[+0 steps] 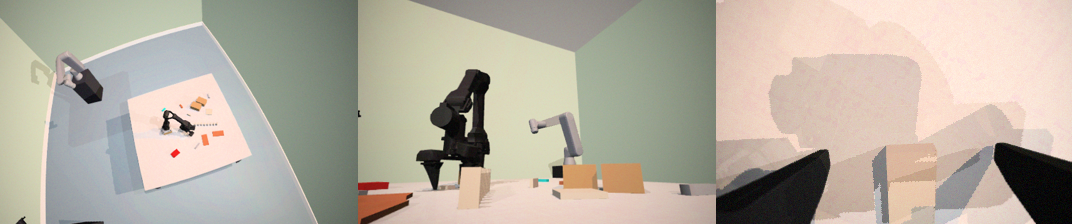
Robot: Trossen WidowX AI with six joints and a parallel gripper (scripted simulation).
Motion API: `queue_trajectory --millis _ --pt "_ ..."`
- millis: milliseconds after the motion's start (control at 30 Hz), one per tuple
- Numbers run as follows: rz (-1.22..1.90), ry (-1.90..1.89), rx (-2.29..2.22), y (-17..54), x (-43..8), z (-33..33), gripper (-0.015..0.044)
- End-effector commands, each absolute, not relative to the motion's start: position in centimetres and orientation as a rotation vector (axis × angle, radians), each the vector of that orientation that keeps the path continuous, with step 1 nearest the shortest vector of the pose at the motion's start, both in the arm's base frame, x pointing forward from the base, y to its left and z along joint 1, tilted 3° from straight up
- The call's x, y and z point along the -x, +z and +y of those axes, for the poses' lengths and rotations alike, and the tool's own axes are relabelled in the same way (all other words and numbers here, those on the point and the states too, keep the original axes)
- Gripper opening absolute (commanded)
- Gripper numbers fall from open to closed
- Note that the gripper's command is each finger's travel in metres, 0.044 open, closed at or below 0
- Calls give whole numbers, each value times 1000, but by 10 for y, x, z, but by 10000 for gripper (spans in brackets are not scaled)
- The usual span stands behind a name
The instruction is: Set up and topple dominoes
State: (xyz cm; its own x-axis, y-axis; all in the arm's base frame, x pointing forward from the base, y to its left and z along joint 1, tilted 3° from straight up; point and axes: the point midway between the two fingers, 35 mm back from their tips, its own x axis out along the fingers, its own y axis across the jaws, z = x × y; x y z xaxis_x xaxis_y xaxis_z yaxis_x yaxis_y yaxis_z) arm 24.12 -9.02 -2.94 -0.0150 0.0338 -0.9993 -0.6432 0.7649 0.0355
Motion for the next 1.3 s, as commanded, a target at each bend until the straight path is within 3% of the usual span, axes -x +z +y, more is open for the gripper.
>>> queue_trajectory --millis 0,33,467,833,1267 --pt "1509 580 518 -32 -239 -90 440" --pt "1509 580 518 -32 -239 -90 440" --pt "1509 580 518 -32 -239 -90 107" --pt "1509 580 518 -24 -239 -90 107" --pt "1509 580 518 127 -235 -88 107"
